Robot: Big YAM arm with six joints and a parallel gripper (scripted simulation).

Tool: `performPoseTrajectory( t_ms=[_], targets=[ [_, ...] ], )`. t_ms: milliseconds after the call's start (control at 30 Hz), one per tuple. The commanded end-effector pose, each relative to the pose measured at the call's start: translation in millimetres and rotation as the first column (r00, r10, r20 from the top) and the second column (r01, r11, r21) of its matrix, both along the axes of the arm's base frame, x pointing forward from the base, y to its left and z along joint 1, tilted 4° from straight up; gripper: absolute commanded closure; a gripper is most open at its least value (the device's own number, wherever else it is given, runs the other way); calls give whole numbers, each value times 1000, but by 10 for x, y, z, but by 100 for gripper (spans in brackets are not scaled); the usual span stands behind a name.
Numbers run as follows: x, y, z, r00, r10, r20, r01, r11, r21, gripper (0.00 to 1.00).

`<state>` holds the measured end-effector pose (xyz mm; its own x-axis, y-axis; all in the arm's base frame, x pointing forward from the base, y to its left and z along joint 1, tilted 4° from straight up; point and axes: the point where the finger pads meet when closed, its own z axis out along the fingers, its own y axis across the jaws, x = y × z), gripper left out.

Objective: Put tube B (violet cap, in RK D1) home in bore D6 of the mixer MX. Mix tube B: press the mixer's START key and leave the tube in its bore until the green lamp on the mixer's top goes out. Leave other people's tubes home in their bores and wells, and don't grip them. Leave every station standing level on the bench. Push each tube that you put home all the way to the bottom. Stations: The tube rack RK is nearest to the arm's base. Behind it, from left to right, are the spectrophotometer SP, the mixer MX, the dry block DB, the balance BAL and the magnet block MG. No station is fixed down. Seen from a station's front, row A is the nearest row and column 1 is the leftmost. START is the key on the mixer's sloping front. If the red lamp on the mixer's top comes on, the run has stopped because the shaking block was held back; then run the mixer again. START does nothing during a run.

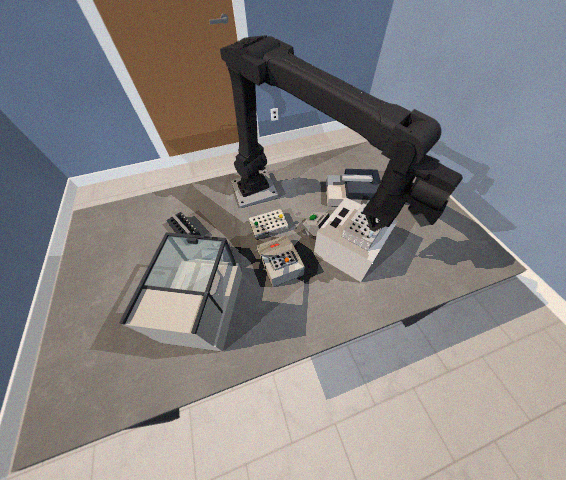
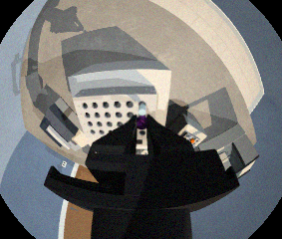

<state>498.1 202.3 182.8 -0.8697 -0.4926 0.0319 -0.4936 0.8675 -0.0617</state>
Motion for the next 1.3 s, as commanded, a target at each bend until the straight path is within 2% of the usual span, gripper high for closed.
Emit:
performPoseTrajectory(
  t_ms=[0,233,1267],
  targets=[
    [14,51,-80,1000,2,0,-2,1000,3,91],
    [15,39,-123,1000,2,-2,-2,1000,2,91],
    [-13,21,44,1000,2,28,-2,1000,15,91]
  ],
)
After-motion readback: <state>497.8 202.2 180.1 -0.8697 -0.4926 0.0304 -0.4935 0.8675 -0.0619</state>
